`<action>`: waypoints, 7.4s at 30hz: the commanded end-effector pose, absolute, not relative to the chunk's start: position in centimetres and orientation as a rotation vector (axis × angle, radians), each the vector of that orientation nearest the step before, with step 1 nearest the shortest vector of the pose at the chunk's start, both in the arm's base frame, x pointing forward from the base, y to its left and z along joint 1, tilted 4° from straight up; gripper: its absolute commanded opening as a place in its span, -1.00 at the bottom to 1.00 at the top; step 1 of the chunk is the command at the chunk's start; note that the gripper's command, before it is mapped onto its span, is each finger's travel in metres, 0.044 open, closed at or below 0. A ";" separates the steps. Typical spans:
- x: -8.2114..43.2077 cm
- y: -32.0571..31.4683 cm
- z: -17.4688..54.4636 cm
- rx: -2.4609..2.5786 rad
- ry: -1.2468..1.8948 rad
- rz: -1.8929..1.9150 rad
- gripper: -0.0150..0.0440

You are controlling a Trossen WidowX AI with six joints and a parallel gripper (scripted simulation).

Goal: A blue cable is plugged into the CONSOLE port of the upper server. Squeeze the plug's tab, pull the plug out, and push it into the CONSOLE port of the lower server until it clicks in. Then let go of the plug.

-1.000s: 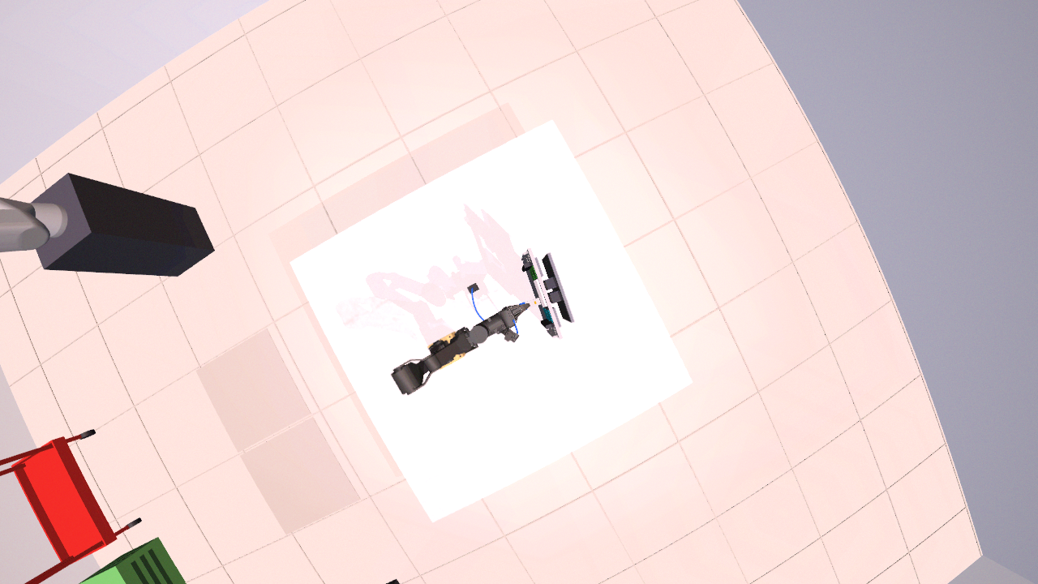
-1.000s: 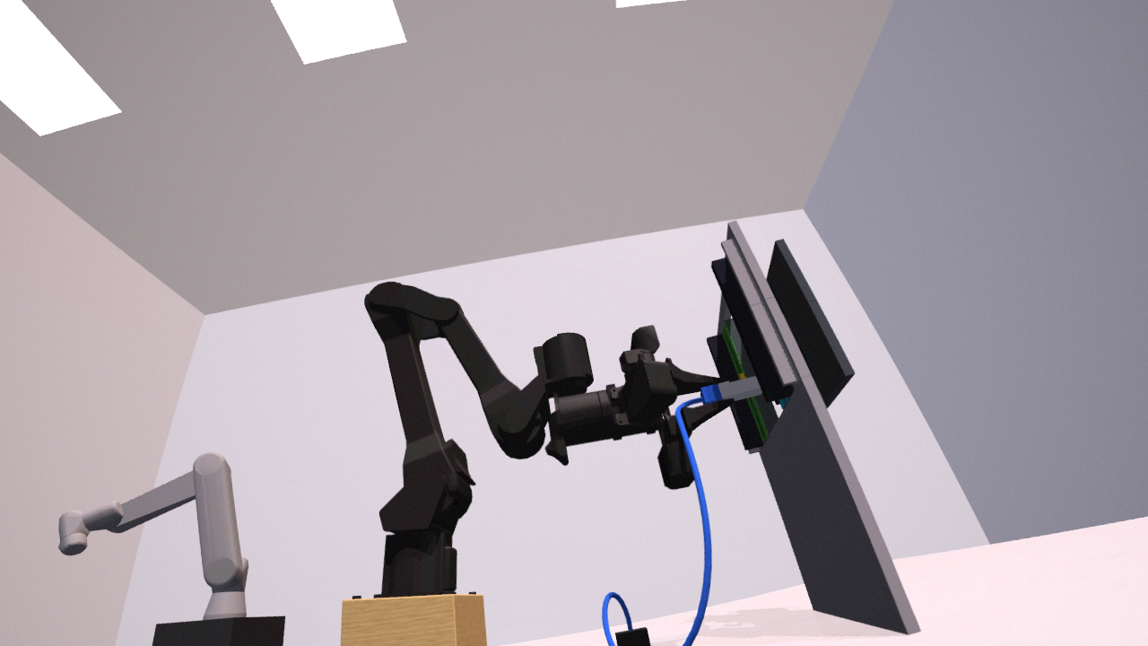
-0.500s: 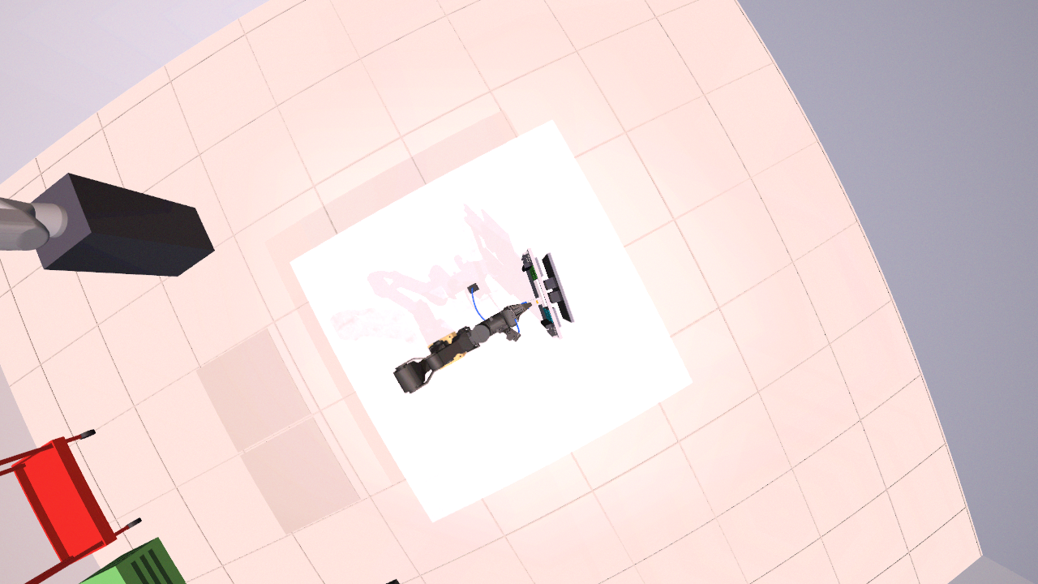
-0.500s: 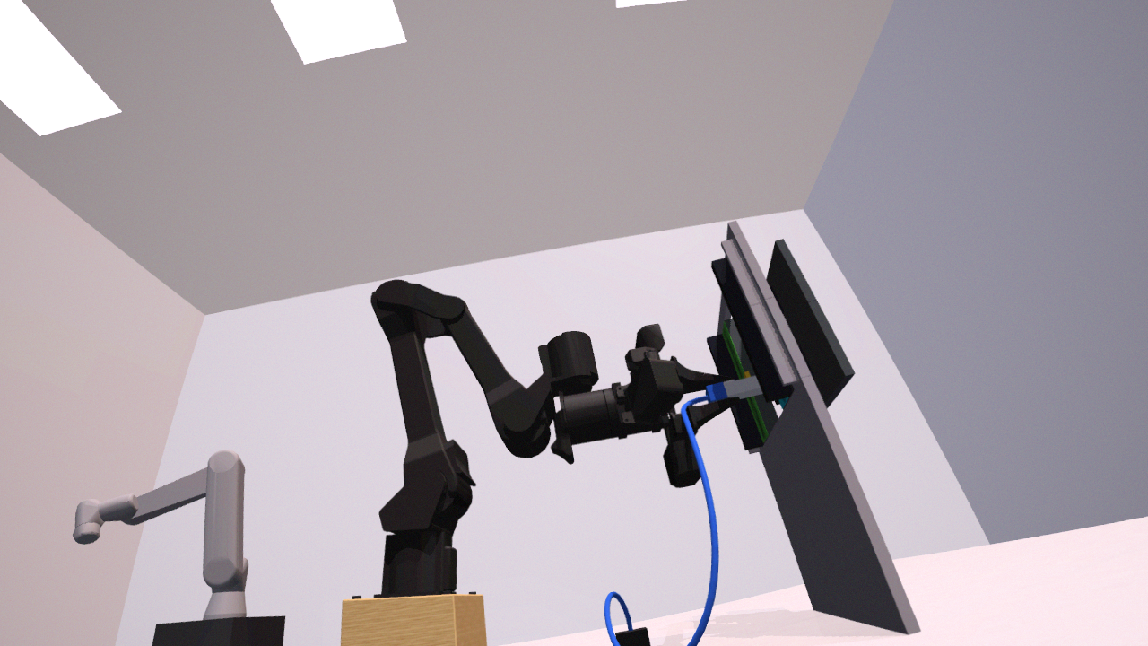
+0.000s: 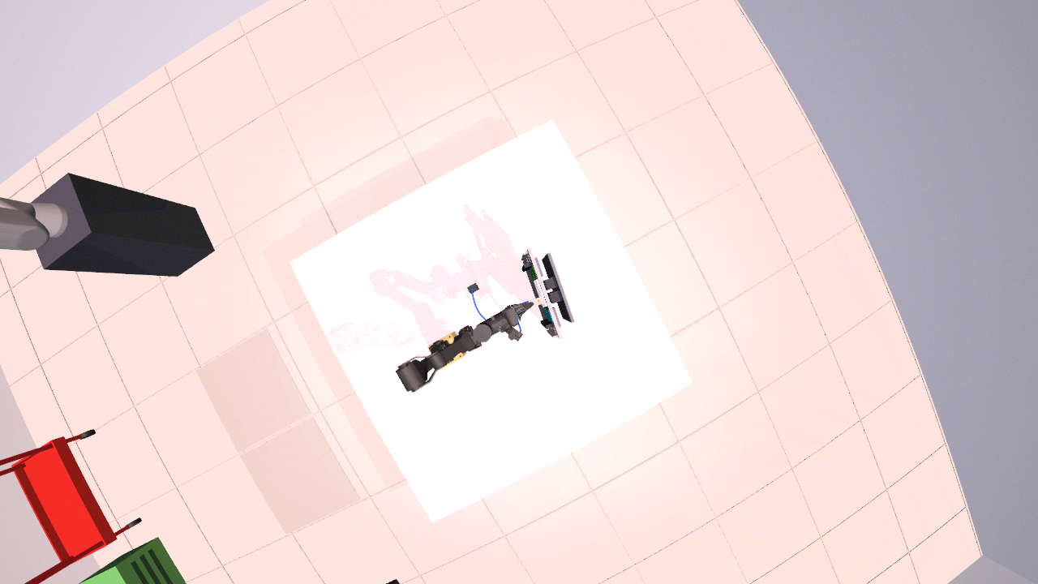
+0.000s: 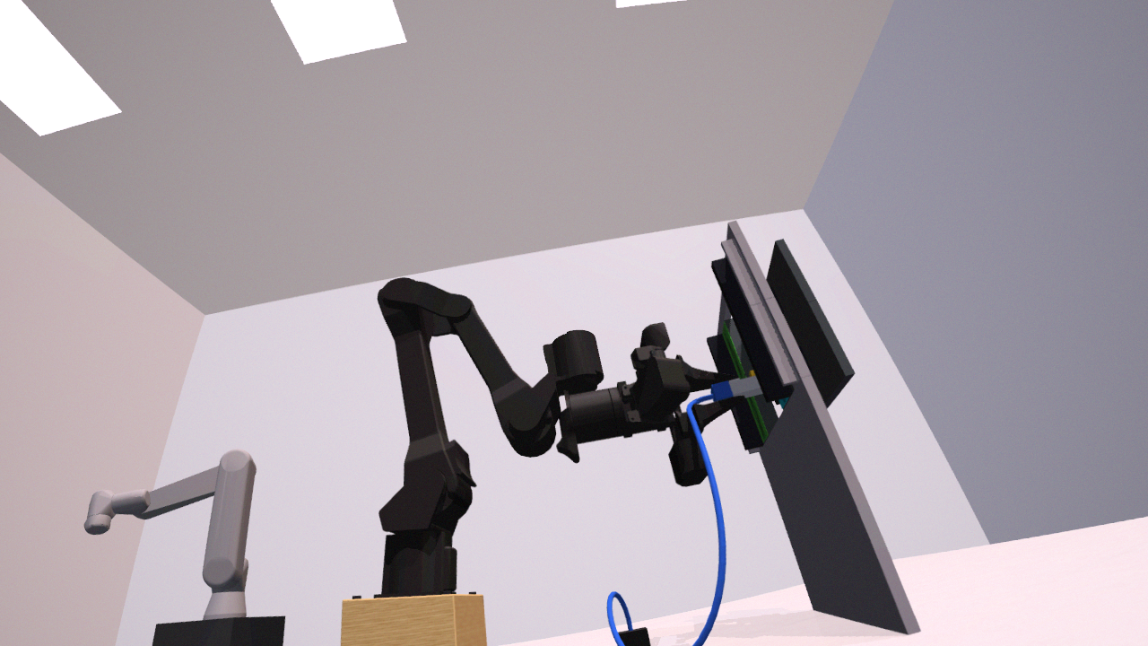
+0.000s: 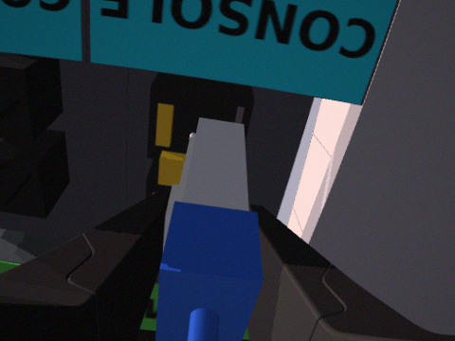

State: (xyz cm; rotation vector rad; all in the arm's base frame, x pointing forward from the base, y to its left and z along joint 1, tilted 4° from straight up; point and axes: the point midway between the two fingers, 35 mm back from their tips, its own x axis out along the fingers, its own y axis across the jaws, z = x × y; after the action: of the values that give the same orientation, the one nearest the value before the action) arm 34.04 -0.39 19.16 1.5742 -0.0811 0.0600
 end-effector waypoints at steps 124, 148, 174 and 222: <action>37.2 -0.9 19.7 1.570 -0.093 0.076 -0.49; 37.7 -1.0 19.8 1.570 -0.094 0.077 -0.49; 38.2 -1.1 19.9 1.569 -0.096 0.078 -0.49; 36.6 -0.7 19.7 1.571 -0.090 0.067 1.00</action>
State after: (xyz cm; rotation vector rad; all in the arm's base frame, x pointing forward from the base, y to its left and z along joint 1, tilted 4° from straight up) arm 36.90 -0.76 19.66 1.5720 -0.0864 0.0688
